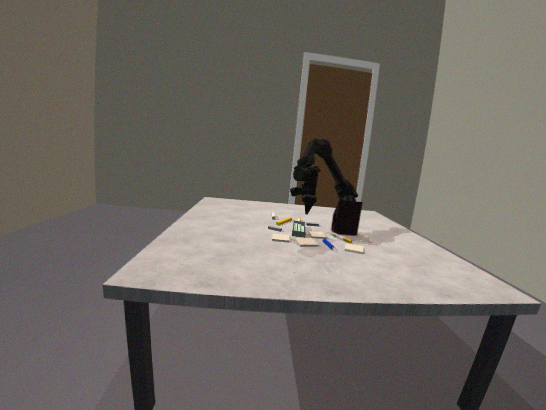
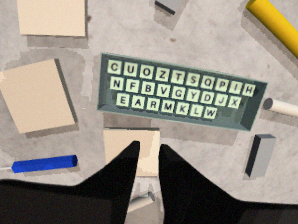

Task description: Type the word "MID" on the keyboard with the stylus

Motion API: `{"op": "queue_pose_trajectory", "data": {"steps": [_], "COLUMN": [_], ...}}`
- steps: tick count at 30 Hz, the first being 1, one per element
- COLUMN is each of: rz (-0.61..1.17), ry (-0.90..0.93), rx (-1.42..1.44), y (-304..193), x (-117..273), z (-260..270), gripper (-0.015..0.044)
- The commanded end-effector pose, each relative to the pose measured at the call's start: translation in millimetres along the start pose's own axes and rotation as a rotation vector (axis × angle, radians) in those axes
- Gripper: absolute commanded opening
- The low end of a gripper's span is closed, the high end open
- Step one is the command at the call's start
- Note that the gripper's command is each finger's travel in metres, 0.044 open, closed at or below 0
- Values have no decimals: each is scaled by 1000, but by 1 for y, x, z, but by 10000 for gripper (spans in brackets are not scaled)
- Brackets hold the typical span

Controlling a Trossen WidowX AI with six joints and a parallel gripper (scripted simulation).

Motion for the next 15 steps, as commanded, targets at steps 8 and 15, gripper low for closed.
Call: {"op": "queue_pose_trajectory", "data": {"steps": [8,15], "rz": [0,2], "ry": [0,4], "rx": [0,16], "y": [0,-1], "x": [0,0], "z": [0,1], "gripper": [0,79]}}
Point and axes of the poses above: the point midway between the two fingers, 35 mm back from their tips, its own x axis back along the fingers, its own z axis across the jaws, y = z × x, the point moved 1 cm from there along x, back along the fingers, and after that the axes turned 11 degrees about -x, right-handed, at the moved point
